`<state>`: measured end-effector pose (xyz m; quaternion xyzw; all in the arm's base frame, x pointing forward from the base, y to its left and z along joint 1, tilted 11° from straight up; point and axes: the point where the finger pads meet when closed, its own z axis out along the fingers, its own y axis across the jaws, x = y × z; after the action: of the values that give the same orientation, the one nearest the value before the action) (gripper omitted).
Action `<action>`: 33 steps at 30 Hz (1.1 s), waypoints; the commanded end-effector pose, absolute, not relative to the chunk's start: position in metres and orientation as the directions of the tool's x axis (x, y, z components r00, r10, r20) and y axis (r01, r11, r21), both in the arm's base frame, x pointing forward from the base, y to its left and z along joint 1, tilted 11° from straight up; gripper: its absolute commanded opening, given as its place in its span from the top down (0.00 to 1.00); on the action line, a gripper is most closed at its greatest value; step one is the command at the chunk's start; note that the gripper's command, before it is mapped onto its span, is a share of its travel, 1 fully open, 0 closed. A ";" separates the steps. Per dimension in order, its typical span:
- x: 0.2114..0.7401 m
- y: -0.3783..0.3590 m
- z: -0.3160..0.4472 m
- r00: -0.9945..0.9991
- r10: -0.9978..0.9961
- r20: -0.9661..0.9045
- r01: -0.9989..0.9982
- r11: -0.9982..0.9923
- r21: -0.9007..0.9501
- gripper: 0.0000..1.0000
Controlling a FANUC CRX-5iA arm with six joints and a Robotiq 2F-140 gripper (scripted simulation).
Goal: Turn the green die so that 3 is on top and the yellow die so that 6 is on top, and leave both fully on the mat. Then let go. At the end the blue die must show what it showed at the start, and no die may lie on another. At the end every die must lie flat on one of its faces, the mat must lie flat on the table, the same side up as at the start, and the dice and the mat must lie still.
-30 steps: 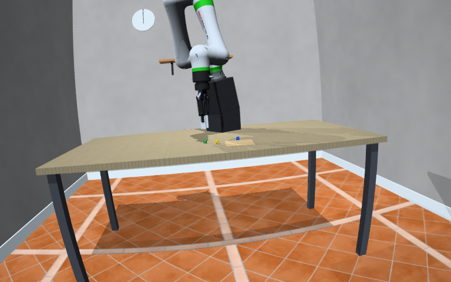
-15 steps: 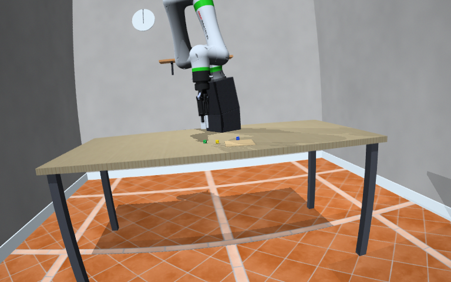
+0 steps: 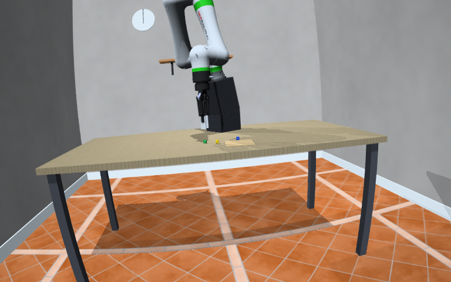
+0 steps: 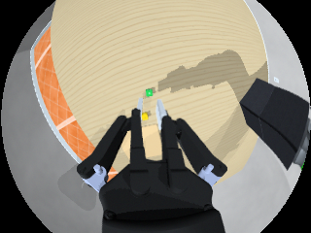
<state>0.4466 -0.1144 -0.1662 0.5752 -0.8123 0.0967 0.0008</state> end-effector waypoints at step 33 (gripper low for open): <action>0.451 -0.121 -0.208 -0.339 -0.934 0.114 -0.934 0.320 -0.158 0.81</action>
<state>0.4506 -0.1208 -0.2057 0.5753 -0.8126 0.0932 0.0029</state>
